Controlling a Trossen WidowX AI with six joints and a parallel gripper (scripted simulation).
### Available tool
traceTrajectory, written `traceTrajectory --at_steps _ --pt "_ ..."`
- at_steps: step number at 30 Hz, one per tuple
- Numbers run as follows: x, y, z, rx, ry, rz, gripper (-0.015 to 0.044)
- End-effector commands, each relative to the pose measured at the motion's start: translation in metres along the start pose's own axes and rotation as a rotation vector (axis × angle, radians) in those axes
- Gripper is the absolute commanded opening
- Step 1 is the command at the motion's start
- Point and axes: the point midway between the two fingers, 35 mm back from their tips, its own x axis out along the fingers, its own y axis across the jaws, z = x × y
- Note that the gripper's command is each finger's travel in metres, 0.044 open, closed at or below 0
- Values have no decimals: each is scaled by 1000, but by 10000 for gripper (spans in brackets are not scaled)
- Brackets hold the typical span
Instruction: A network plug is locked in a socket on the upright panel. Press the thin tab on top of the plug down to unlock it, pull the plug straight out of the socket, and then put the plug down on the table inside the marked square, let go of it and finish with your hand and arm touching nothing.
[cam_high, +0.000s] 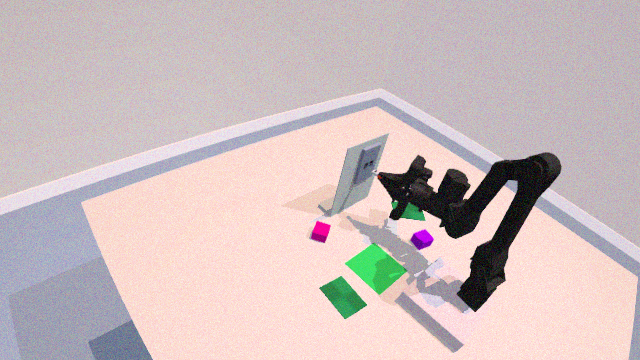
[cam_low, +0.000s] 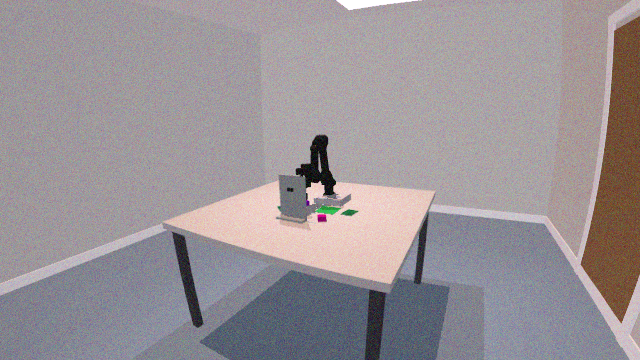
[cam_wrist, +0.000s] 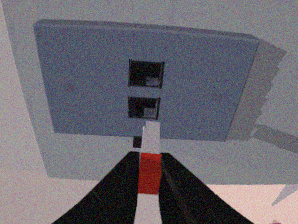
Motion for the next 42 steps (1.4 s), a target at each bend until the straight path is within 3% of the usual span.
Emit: traceTrajectory --at_steps 1,42 --pt "-4 -1 -1 3 3 -2 0" --pt "-26 0 -4 1 0 -3 0"
